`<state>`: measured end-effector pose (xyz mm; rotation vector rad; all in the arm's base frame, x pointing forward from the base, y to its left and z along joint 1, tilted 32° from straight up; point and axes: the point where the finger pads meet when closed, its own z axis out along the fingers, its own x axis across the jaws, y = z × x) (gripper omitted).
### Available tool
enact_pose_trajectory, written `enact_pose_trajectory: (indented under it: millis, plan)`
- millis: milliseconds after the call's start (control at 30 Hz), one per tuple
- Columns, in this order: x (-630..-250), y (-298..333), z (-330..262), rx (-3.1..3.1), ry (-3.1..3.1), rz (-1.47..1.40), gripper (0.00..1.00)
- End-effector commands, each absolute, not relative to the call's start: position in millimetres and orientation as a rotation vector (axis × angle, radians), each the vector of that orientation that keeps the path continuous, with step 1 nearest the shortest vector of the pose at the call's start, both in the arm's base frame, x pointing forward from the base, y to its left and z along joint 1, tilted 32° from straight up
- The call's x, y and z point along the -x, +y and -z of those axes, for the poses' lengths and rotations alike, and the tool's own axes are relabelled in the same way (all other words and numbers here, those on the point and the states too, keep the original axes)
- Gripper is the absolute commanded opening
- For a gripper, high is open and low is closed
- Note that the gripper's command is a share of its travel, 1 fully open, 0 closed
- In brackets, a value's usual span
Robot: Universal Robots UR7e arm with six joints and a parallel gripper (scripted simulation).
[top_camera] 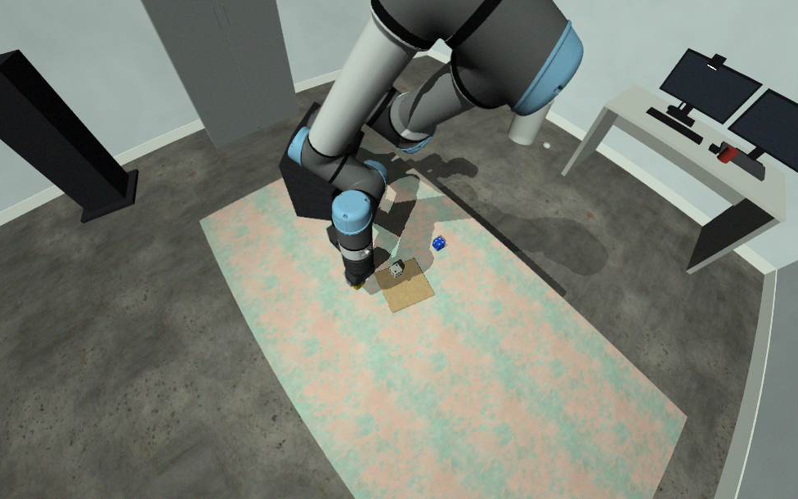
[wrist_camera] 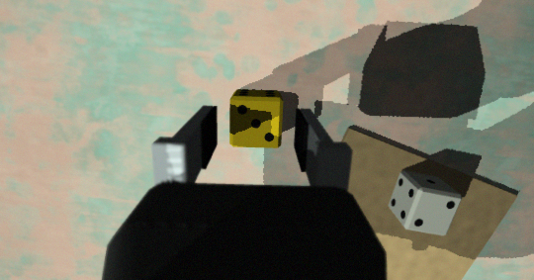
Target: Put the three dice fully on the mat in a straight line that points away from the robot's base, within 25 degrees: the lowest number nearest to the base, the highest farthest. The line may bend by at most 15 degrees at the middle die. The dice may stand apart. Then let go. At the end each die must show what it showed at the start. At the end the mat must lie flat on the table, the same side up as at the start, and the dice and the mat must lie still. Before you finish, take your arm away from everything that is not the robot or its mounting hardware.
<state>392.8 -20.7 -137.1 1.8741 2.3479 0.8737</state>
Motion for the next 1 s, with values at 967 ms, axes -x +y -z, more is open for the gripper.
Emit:
enact_pose_trajectory:
  millis: [967]
  plan:
    - [-405,-6,167,-1.874,2.347,-0.873,0.87]
